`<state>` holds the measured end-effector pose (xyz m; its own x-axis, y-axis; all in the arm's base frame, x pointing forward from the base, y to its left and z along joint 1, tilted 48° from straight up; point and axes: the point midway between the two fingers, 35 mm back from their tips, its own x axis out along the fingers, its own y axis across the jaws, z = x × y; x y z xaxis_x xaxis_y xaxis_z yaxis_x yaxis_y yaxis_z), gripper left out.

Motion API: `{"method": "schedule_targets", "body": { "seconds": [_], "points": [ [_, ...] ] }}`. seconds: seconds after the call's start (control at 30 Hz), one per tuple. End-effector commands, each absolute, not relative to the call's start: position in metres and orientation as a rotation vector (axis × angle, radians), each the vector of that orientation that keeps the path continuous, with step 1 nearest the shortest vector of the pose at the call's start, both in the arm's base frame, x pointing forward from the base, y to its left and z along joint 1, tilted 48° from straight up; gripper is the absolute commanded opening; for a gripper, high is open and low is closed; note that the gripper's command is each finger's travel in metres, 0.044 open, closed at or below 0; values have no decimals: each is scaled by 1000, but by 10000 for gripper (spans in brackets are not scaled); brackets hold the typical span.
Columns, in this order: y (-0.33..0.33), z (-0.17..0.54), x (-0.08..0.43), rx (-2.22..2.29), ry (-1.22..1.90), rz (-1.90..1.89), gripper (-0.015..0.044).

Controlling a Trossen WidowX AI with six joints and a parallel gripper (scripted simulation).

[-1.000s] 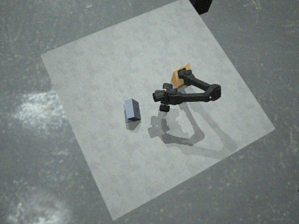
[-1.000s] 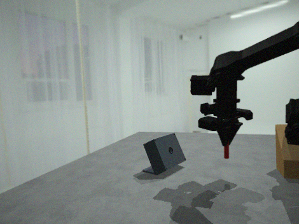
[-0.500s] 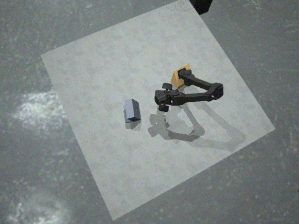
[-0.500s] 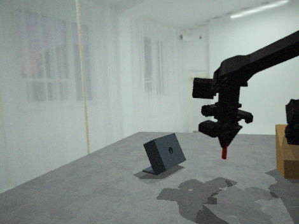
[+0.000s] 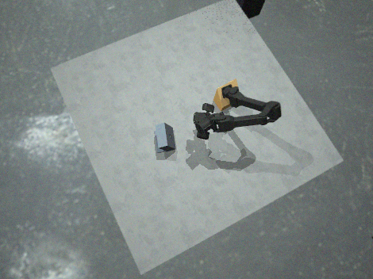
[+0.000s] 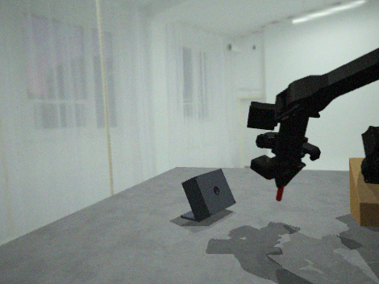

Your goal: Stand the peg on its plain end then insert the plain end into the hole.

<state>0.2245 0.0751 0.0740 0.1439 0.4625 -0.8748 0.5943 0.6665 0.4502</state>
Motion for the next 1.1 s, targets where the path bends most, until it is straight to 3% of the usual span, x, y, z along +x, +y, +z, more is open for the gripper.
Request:
{"method": "schedule_targets", "body": {
  "seconds": [0.0, 1.07],
  "points": [
    [75, 71, 225, 923, 1461, -140, 0],
    [76, 69, 245, 997, 1139, -264, 0]
  ]
}}
